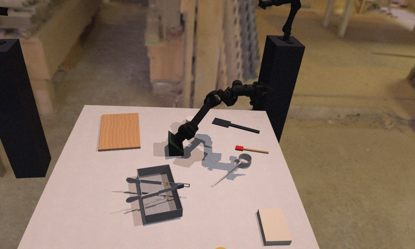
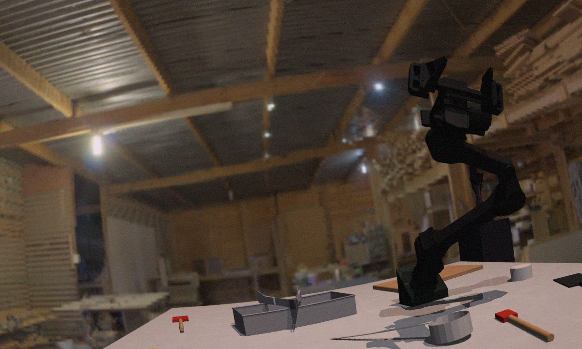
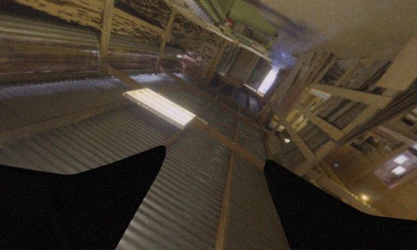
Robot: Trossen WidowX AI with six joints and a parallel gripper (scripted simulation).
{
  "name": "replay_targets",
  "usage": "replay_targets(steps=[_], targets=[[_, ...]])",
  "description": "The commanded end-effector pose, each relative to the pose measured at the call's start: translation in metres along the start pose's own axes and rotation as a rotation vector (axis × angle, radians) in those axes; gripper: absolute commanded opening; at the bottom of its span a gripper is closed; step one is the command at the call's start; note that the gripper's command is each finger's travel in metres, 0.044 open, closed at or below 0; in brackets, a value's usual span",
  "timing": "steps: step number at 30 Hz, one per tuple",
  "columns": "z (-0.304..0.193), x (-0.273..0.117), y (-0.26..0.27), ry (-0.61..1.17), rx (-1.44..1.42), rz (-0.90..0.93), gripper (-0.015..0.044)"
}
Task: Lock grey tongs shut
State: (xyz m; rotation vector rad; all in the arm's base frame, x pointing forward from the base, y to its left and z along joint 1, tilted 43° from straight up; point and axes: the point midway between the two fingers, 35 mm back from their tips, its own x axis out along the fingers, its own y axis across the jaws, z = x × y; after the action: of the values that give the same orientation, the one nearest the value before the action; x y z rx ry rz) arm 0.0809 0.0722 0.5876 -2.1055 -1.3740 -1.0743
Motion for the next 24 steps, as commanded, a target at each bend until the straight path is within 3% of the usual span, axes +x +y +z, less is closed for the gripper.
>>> replay_targets(steps=[1,7,17,24], targets=[[0.000,0.000,0.000,0.000,0.000,0.000,0.0426],[0.000,0.000,0.028,0.010,0.033,0.079,0.0440],[0.017,-0.016,0.148,-0.018,0.204,0.400,0.0440],[0.029,-0.028,0.186,-0.024,0.288,0.506,0.0440]])
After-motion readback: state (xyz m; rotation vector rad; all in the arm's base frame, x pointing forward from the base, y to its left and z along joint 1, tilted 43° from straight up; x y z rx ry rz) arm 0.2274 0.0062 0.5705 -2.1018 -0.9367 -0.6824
